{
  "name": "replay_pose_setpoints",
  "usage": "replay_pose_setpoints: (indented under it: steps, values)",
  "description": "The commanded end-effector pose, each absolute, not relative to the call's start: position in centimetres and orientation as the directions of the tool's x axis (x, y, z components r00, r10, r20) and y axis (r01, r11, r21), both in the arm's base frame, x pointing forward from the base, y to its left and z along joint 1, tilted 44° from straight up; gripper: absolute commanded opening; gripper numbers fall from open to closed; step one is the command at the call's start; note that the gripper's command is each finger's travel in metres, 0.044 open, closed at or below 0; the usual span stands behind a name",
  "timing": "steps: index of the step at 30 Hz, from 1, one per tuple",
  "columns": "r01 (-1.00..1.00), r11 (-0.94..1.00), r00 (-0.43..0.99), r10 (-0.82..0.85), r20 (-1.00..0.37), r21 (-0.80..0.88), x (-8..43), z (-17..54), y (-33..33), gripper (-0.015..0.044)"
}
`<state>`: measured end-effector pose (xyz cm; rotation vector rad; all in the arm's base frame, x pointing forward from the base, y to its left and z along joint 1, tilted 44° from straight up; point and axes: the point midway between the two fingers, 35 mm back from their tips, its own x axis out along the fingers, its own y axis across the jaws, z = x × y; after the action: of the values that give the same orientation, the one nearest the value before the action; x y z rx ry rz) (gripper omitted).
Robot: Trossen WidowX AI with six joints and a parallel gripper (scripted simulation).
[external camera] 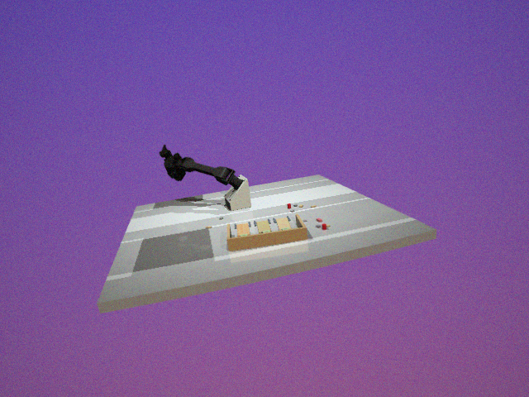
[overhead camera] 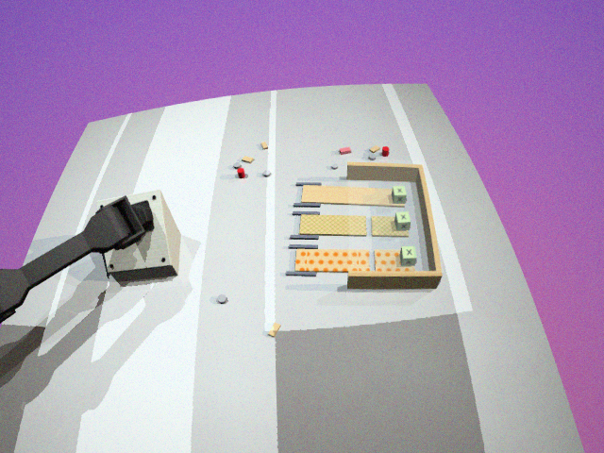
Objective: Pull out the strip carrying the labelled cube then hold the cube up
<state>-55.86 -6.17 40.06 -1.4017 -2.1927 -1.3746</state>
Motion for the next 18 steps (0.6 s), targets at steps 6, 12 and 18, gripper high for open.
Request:
replay_pose_setpoints:
  steps: [6, 12, 18]
  values:
    - [0.751, 0.130, -0.599, 0.547, 0.584, 0.648, -55.0, 40.8, -10.7, 0.0400]
    - [0.664, 0.127, -0.714, 0.400, 0.575, 0.737, -52.2, 42.0, -19.4, 0.0400]
    - [0.591, 0.095, -0.796, 0.231, 0.559, 0.801, -47.9, 43.0, -27.5, 0.0400]
